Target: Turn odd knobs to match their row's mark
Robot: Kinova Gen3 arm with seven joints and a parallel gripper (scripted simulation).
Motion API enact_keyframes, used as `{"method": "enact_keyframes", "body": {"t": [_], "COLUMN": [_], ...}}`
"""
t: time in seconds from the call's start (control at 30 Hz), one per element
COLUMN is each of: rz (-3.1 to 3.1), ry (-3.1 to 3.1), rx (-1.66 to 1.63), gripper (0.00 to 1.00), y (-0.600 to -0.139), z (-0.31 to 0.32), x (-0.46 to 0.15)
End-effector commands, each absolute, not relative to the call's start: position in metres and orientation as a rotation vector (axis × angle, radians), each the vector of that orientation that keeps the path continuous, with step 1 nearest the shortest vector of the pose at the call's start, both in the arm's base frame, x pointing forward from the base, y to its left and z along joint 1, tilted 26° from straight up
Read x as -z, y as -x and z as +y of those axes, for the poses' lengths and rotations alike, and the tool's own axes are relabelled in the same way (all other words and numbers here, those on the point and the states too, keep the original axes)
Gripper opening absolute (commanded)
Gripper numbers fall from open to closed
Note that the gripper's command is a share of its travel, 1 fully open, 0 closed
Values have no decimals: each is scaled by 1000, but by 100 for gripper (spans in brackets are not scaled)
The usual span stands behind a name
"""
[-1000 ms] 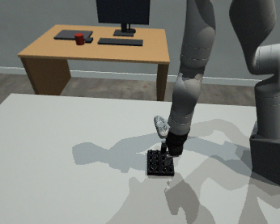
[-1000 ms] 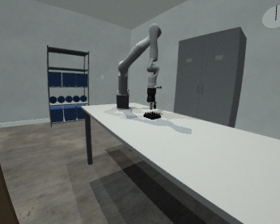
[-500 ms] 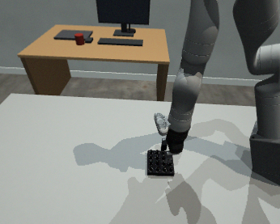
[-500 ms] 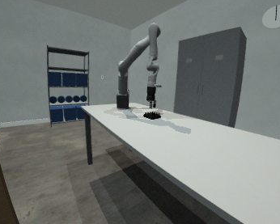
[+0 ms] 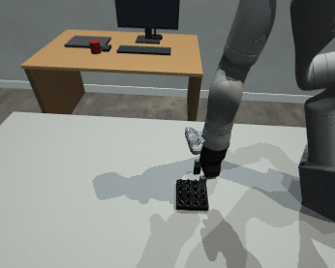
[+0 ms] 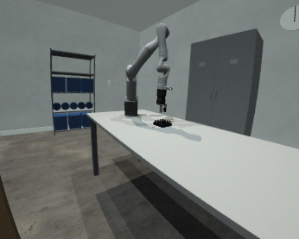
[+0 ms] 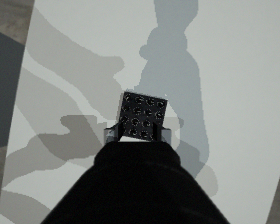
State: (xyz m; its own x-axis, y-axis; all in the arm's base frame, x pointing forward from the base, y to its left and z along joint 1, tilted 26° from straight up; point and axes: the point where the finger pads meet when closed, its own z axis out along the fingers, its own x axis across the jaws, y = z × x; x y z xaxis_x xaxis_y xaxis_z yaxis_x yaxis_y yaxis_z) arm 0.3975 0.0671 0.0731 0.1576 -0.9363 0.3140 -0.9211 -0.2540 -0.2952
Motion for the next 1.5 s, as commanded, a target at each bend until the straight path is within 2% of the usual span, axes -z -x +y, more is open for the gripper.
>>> {"method": "enact_keyframes", "body": {"t": [0.0, 0.83, 1.47], "rz": [1868, 1868, 1868], "ry": [2377, 2377, 2377], "rx": [686, 686, 686], "gripper": [100, 100, 100], "y": [-395, -373, -370], "z": [78, 92, 94], "x": [-81, -134, -142]}}
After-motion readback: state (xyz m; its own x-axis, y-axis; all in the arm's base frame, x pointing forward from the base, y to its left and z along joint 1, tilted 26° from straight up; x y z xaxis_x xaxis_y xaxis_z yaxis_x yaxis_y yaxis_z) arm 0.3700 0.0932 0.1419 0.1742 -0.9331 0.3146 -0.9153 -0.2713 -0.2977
